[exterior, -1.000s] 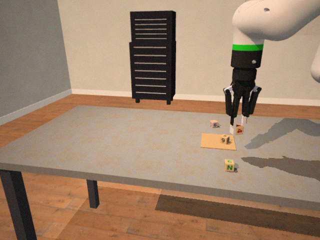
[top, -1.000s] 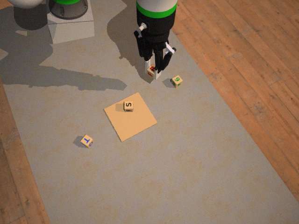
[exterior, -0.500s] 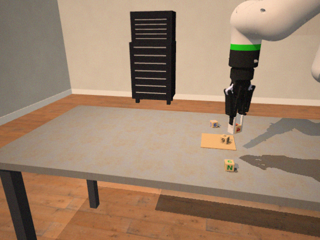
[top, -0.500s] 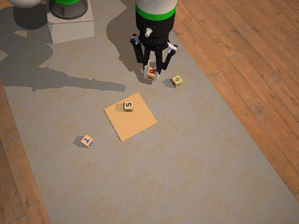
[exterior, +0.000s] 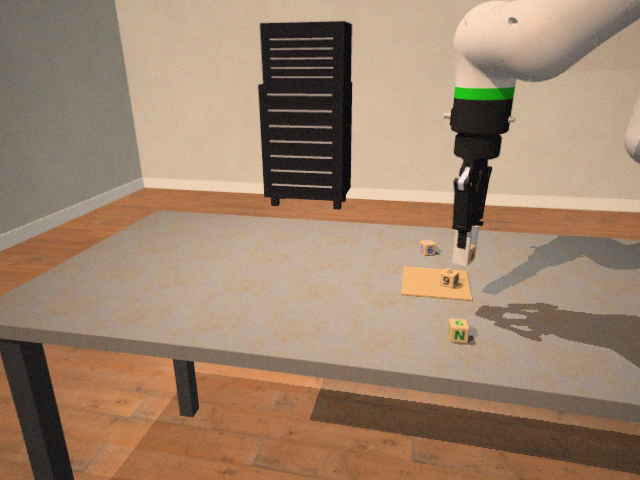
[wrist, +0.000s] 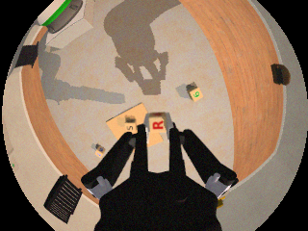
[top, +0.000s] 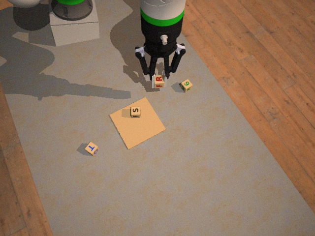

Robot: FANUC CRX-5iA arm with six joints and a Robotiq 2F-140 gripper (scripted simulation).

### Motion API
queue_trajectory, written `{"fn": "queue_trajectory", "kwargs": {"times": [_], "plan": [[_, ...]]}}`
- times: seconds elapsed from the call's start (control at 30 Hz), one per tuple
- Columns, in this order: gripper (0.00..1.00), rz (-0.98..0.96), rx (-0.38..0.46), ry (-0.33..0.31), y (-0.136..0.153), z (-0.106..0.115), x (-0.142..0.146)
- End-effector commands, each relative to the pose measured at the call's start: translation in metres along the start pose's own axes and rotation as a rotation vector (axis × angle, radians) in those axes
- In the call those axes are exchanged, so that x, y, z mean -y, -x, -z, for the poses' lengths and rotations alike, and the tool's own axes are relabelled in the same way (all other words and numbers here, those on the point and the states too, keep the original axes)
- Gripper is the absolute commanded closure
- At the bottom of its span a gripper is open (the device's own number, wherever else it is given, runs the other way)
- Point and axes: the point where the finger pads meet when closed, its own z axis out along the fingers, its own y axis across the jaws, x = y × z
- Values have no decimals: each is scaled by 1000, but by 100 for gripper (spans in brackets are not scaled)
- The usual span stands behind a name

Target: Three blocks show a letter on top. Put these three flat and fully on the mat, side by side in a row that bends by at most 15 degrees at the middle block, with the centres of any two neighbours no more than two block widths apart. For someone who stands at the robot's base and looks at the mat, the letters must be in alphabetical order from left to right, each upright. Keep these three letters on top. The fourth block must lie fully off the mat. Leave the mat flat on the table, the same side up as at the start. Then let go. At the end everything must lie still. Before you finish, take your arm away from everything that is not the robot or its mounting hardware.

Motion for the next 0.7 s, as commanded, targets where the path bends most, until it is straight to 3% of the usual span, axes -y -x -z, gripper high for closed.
{"fn": "queue_trajectory", "kwargs": {"times": [0.0,0.67], "plan": [[84,139,-8,7,4,0,2],[84,703,-6,9,21,1,11]]}}
